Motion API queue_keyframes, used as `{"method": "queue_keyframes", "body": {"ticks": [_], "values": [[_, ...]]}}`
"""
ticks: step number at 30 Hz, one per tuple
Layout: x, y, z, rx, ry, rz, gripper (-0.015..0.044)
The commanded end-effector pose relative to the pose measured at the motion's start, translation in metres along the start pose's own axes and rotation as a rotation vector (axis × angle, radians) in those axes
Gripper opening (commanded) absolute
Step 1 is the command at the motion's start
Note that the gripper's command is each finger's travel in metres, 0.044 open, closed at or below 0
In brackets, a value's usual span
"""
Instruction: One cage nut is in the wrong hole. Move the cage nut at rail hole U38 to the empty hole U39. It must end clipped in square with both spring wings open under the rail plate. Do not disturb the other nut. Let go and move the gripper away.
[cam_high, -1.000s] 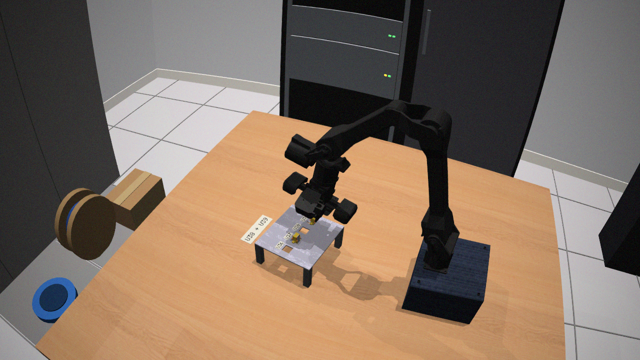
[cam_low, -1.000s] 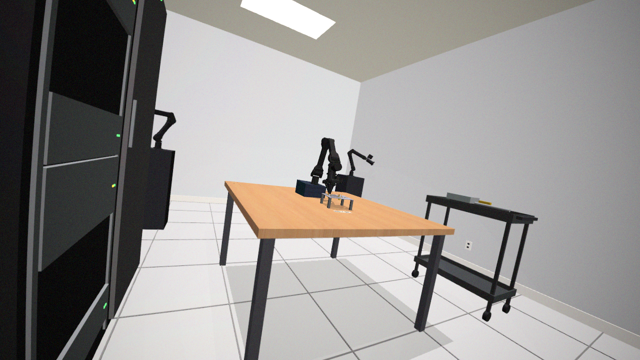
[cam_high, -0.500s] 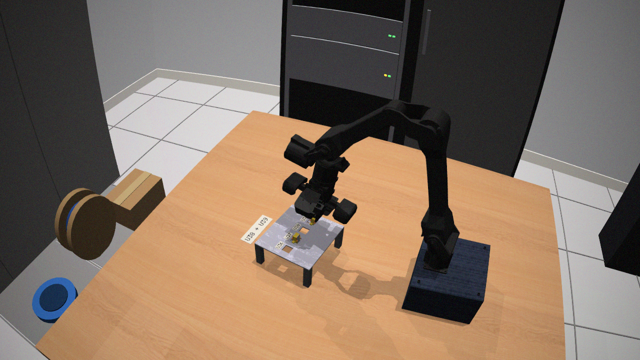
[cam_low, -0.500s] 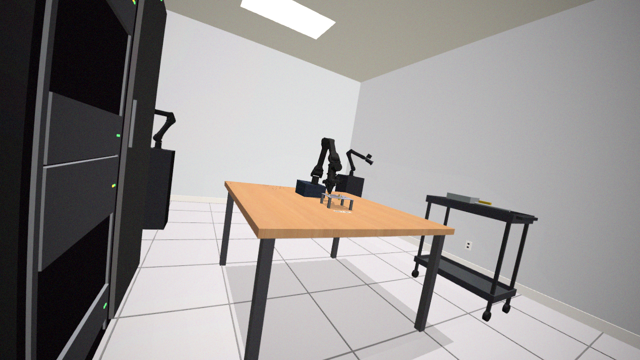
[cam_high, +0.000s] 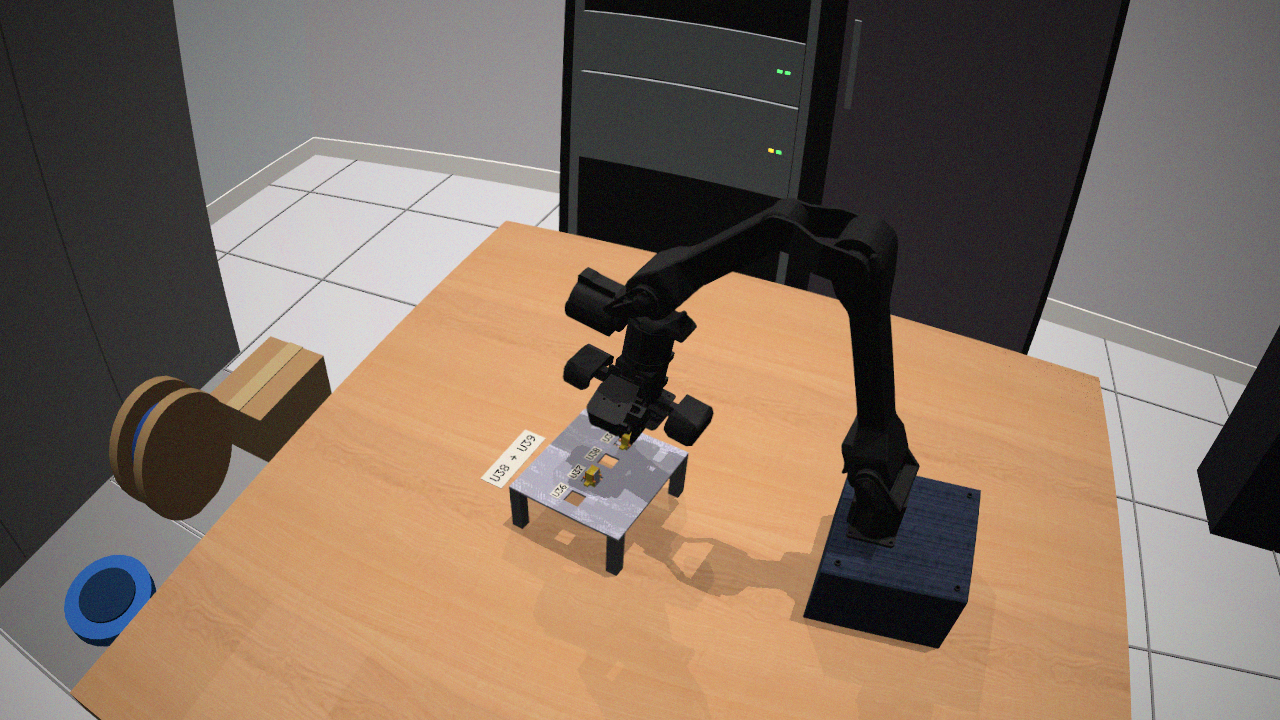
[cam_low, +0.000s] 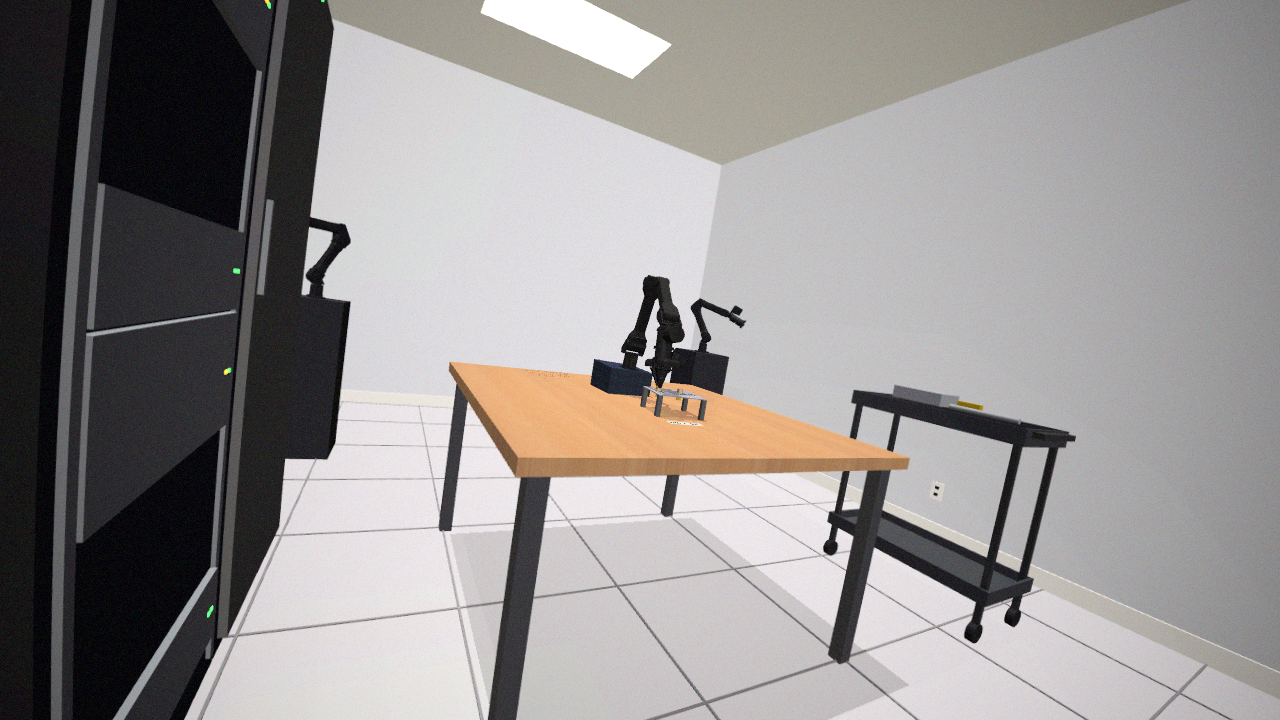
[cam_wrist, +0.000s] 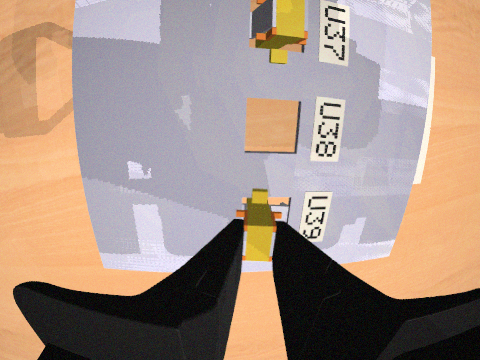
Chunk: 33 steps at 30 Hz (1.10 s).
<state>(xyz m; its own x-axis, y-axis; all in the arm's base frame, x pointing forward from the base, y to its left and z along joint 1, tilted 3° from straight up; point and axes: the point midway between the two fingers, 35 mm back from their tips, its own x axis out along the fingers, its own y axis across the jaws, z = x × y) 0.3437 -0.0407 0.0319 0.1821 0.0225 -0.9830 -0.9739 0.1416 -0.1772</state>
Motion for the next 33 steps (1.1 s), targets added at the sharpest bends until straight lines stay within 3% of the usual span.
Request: {"method": "queue_keyframes", "body": {"ticks": [1, 33], "values": [[0.0026, 0.0002, -0.0004, -0.004, 0.003, 0.018, 0.0033], [0.0028, -0.0001, -0.0003, -0.004, 0.003, 0.037, 0.0033]]}}
